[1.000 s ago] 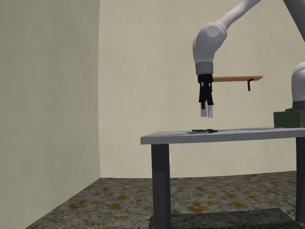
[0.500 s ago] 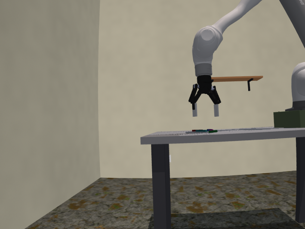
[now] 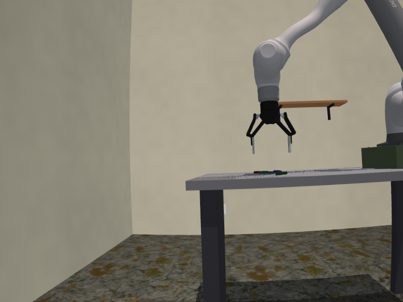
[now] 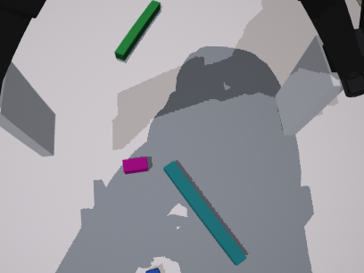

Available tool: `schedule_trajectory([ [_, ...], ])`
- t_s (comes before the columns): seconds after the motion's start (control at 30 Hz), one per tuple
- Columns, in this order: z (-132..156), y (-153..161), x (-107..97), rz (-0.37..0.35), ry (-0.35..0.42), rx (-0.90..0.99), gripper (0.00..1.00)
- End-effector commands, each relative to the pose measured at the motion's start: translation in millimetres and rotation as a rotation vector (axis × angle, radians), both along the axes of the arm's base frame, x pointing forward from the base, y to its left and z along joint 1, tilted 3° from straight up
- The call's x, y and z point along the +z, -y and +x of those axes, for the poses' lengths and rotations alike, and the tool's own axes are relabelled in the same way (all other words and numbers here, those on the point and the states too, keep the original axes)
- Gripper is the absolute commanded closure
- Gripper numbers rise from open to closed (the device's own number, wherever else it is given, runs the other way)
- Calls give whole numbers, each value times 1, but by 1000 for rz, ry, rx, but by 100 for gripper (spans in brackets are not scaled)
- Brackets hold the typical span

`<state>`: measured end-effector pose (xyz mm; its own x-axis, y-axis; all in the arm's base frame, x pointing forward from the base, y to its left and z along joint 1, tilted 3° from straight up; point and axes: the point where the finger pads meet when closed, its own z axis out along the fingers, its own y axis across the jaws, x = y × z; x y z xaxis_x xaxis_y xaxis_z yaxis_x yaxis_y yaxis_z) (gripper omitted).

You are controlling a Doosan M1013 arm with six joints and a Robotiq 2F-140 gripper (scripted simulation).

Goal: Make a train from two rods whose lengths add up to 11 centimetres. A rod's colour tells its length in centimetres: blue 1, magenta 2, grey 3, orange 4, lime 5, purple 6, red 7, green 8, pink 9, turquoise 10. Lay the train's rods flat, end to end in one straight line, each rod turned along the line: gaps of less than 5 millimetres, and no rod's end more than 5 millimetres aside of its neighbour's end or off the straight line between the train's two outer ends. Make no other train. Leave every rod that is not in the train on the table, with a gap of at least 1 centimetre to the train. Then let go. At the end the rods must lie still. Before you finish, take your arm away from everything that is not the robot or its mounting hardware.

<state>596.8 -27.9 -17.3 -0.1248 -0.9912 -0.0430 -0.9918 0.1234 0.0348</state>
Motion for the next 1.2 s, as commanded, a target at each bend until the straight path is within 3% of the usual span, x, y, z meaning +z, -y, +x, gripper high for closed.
schedule_trajectory([
  [0.0,-7,12,1,-17,-16,-166,0],
  [0.13,-8,18,1,-20,-19,-255,0],
  [0.17,-10,25,2,-24,-24,-361,0],
  [0.87,-29,85,7,-52,-60,-1246,0],
  [1.13,-32,92,7,-55,-64,-1352,0],
  [1.17,-32,92,7,-55,-64,-1352,85],
])
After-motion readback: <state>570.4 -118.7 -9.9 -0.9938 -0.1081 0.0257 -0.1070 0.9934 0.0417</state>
